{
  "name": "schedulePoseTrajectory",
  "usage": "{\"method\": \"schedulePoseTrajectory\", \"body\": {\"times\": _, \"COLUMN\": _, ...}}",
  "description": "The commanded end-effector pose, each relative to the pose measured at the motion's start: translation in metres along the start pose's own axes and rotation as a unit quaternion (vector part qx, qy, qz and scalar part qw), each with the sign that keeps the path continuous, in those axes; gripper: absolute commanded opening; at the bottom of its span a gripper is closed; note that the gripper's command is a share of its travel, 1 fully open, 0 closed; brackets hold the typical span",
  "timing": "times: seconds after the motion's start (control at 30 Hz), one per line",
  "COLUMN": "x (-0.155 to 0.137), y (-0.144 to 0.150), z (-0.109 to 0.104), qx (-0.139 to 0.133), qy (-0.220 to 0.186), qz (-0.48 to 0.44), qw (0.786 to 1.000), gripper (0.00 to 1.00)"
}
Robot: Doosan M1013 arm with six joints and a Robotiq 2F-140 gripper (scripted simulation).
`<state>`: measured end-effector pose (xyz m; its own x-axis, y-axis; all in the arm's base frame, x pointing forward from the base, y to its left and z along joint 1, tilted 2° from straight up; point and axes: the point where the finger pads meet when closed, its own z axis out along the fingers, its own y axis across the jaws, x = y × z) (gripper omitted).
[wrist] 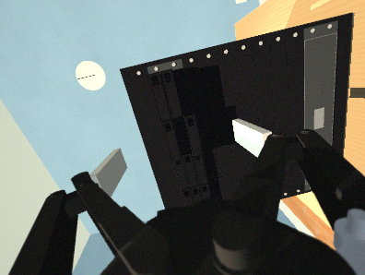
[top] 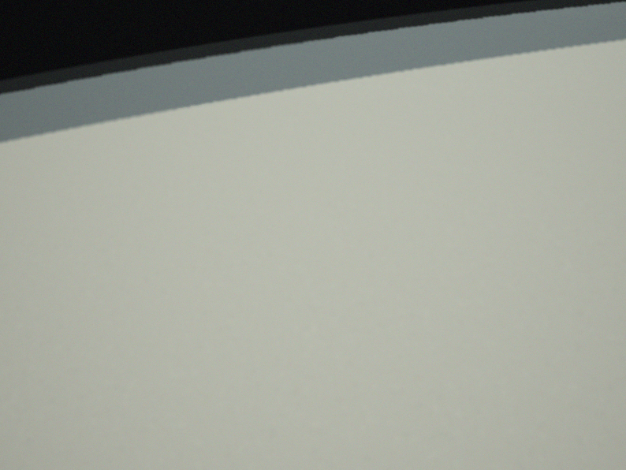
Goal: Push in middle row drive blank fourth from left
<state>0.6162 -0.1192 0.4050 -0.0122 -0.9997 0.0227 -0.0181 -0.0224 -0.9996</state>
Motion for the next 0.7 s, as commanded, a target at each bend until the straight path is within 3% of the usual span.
{"method": "schedulePoseTrajectory", "body": {"times": 0.0, "x": 0.000, "y": 0.000, "z": 0.000, "qx": 0.000, "qy": 0.000, "qz": 0.000, "qw": 1.000, "gripper": 1.00}}
{"method": "schedulePoseTrajectory", "body": {"times": 0.5, "x": -0.008, "y": -0.003, "z": 0.015, "qx": 0.000, "qy": 0.000, "qz": 0.000, "qw": 1.000, "gripper": 1.00}}
{"method": "schedulePoseTrajectory", "body": {"times": 0.67, "x": -0.017, "y": -0.006, "z": 0.032, "qx": 0.000, "qy": 0.000, "qz": 0.000, "qw": 1.000, "gripper": 1.00}}
